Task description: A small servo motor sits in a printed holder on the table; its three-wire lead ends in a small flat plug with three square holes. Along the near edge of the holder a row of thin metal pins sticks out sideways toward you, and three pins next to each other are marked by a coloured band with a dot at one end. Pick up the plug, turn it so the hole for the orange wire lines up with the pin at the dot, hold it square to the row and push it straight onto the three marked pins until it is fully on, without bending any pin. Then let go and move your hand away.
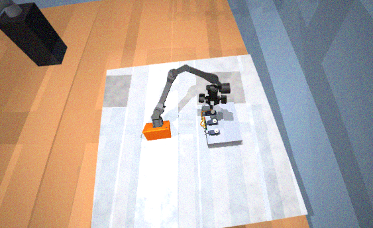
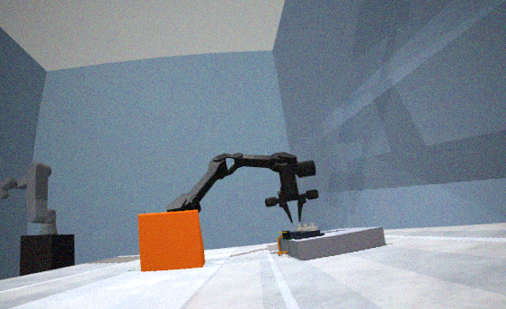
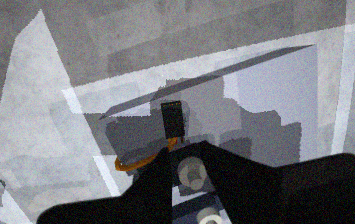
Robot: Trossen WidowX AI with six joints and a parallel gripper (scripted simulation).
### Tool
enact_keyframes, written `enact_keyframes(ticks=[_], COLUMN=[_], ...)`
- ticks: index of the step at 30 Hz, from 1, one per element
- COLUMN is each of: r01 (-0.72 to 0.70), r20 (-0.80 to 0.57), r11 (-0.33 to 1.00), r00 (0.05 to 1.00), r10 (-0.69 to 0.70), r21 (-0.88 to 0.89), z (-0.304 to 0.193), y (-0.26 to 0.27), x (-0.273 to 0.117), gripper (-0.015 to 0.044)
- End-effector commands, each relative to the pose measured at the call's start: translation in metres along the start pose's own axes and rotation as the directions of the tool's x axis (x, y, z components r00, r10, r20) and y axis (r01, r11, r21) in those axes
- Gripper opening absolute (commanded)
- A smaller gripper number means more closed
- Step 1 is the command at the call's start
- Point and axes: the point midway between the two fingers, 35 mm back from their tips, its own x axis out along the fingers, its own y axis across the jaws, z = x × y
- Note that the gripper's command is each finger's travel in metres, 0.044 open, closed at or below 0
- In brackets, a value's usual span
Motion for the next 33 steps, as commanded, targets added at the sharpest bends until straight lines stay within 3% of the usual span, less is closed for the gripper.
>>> enact_keyframes(ticks=[1, 26, 29, 33], r01=[-0.041, -0.042, -0.042, -0.042], r20=[0.026, 0.028, 0.028, 0.028], r11=[0.999, 0.999, 0.999, 0.999], r00=[0.999, 0.999, 0.999, 0.999], r10=[0.042, 0.042, 0.042, 0.042], r21=[-0.015, -0.015, -0.015, -0.015], z=[0.0, 0.002, 0.002, 0.002], y=[0.0, 0.002, 0.002, 0.002], x=[0.004, 0.044, 0.044, 0.044], gripper=[0.0115, 0.0115, 0.0036, 0.001])
